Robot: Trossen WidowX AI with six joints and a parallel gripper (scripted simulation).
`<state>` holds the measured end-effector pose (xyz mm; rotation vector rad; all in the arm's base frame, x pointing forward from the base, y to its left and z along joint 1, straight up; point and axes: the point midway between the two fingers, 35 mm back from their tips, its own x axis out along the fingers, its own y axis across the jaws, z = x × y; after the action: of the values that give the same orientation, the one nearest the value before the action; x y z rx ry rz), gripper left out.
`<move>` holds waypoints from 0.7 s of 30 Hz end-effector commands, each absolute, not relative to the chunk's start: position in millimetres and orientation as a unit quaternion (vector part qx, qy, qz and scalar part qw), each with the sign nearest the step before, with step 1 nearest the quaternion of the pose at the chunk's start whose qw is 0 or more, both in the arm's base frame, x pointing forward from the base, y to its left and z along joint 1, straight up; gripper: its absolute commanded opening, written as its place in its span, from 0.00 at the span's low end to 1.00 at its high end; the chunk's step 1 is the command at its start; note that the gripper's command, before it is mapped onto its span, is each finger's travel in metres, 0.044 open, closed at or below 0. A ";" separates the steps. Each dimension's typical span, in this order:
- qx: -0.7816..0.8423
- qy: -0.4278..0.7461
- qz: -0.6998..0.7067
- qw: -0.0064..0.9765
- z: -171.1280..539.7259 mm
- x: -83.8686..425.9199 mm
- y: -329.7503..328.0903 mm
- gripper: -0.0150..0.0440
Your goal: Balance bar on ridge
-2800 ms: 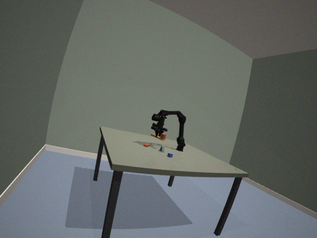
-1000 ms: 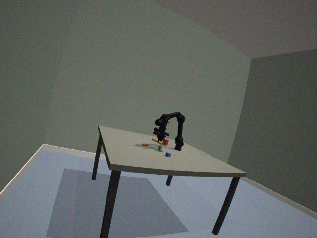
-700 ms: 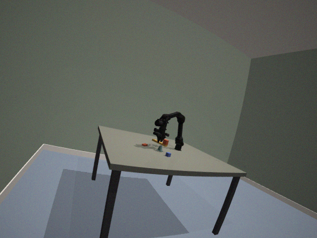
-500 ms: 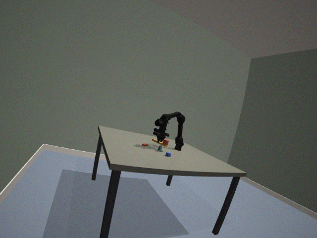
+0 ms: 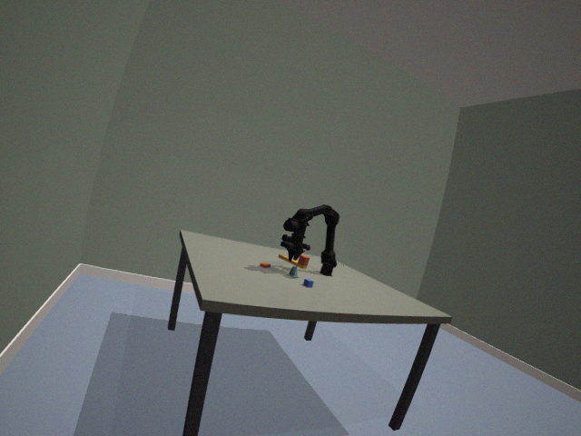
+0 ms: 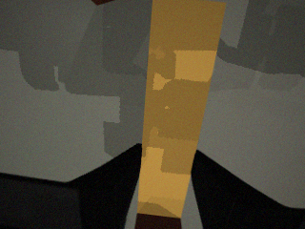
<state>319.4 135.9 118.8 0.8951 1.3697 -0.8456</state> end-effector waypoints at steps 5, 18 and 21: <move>0.385 0.592 -0.367 0.605 117.1 318.7 135.3 0.25; 0.385 0.592 -0.367 0.605 115.9 318.7 135.4 0.25; 0.385 0.592 -0.367 0.605 115.7 318.7 135.4 0.25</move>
<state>319.2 135.9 117.3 0.8944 1.3703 -0.8462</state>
